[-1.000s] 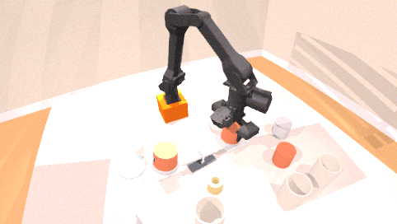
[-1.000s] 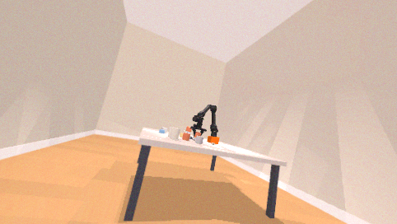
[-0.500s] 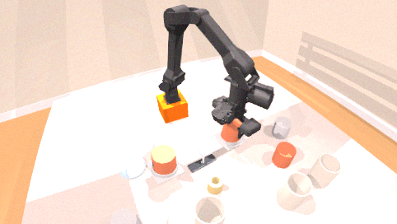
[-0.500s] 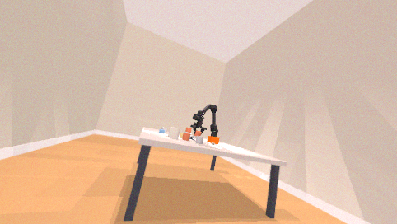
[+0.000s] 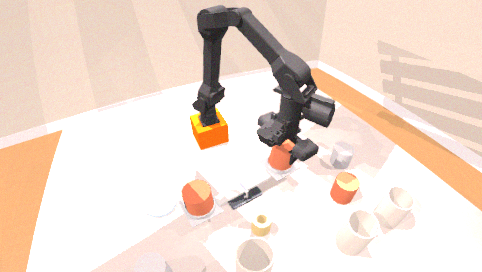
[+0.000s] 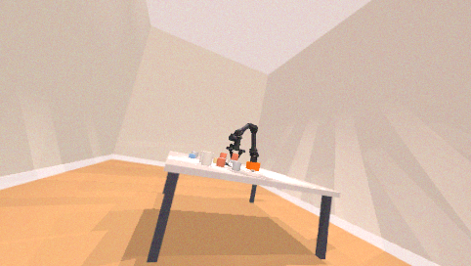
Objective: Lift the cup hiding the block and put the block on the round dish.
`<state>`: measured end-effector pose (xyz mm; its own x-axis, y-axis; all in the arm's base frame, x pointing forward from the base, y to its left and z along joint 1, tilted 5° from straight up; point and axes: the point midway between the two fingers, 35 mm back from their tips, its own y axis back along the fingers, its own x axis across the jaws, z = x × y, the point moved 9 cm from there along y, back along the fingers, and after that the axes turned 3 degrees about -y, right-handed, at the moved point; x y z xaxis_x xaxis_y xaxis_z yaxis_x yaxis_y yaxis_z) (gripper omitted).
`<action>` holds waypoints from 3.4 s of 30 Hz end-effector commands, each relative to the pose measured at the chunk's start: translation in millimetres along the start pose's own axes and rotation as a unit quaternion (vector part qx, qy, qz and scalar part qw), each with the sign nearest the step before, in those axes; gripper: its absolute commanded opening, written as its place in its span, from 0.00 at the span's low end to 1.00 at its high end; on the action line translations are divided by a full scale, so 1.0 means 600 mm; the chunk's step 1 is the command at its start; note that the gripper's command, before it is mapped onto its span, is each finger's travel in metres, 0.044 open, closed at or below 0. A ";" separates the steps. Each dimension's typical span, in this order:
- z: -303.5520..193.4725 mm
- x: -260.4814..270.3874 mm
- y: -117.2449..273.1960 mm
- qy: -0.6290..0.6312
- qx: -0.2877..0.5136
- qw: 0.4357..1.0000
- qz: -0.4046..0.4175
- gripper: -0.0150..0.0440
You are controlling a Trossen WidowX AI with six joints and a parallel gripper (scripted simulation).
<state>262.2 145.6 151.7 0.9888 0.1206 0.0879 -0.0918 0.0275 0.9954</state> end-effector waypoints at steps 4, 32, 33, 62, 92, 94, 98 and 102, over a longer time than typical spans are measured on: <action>-0.003 0.006 0.021 -0.002 0.006 1.000 0.008 0.25; -0.003 0.005 0.080 -0.002 0.006 1.000 0.008 0.25; -0.003 0.005 0.082 -0.002 0.006 1.000 0.008 0.25; 0.002 -0.004 0.144 -0.002 0.006 1.000 0.008 0.25; 0.004 -0.009 0.149 0.001 0.002 1.000 0.002 0.25; 0.004 -0.009 0.149 0.001 0.002 1.000 0.002 0.25; 0.004 -0.009 0.149 0.001 0.002 1.000 0.002 0.25; 0.004 -0.009 0.149 0.001 0.002 1.000 0.002 0.25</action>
<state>249.2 145.3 240.3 0.9884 0.1221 0.0908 -0.0942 0.0228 0.9953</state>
